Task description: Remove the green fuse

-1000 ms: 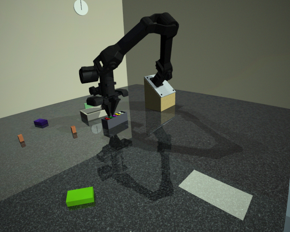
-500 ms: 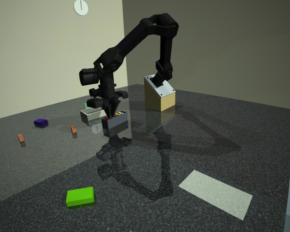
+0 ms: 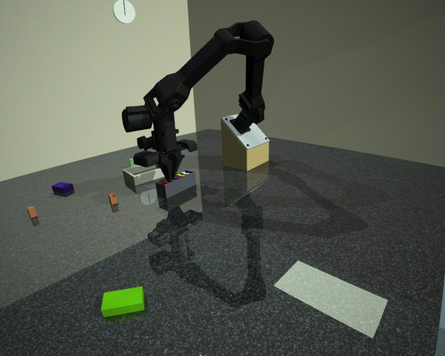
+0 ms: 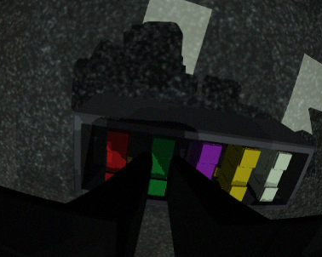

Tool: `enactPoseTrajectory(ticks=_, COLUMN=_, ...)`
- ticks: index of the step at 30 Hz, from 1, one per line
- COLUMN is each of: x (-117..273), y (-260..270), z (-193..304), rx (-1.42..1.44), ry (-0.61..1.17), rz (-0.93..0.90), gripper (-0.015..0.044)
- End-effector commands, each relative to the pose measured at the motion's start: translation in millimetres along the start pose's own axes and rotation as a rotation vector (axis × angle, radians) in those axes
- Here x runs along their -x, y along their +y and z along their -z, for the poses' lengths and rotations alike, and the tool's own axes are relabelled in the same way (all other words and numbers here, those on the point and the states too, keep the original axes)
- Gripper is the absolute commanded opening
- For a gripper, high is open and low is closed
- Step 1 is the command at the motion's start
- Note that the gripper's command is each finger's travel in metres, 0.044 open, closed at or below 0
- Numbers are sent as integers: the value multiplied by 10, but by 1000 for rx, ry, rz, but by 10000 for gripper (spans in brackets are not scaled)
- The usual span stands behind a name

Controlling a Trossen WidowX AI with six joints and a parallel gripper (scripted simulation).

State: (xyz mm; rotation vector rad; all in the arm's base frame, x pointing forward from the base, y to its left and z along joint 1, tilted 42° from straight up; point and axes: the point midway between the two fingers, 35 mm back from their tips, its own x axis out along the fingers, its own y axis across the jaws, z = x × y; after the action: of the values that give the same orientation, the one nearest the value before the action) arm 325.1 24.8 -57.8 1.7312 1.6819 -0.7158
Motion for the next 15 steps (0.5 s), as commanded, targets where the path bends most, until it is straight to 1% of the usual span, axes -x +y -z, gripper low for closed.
enactPoseTrajectory(ticks=1, x=-1, y=1, z=1, rx=1, ry=0, rz=0, gripper=14)
enactPoseTrajectory(ticks=3, x=-1, y=1, z=1, rx=1, ry=0, rz=0, gripper=1)
enactPoseTrajectory(ticks=15, x=41, y=3, z=0, rx=0, ry=0, rz=0, gripper=0)
